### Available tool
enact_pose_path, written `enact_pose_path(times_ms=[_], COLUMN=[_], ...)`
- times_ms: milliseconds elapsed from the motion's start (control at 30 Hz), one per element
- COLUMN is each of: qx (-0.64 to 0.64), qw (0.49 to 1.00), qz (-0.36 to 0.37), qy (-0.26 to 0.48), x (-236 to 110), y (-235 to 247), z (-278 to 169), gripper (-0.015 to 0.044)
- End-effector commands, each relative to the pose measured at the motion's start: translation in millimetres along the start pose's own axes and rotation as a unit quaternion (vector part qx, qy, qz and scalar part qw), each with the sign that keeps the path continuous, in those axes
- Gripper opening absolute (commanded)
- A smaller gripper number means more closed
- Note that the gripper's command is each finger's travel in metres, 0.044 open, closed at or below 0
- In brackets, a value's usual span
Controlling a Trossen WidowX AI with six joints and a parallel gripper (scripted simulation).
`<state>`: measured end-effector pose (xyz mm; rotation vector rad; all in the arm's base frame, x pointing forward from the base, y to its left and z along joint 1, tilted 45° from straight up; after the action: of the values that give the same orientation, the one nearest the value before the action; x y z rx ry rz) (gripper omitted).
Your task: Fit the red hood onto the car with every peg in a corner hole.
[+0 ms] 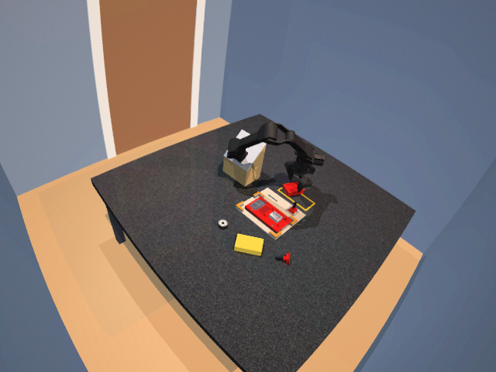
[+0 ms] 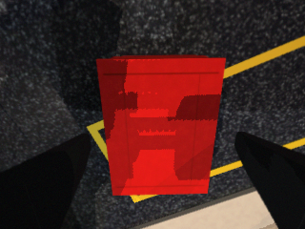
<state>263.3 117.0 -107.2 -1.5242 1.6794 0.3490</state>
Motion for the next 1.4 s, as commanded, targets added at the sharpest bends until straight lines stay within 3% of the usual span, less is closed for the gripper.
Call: enact_pose_path(times_ms=[0, 1333, 1367], qx=[-0.004, -0.004, 0.001], qw=[1.000, 1.000, 1.000], qz=[-0.001, -0.001, -0.001], qy=[0.004, 0.004, 0.000], x=[3, 22, 19], y=[1, 1, -1], z=[-1, -1, 0], gripper=[0.0440, 0.0440, 0.0414])
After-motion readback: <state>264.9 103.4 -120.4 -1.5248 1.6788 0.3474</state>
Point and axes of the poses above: the point midway between the two fingers, 35 mm back from their tips, its own x axis out along the fingers, its own y axis across the jaws, z = x × y, the point moved 6 cm from there along -x, back along the fingers, and after that the axes turned 1 degree about -x, right-handed, at the moved point
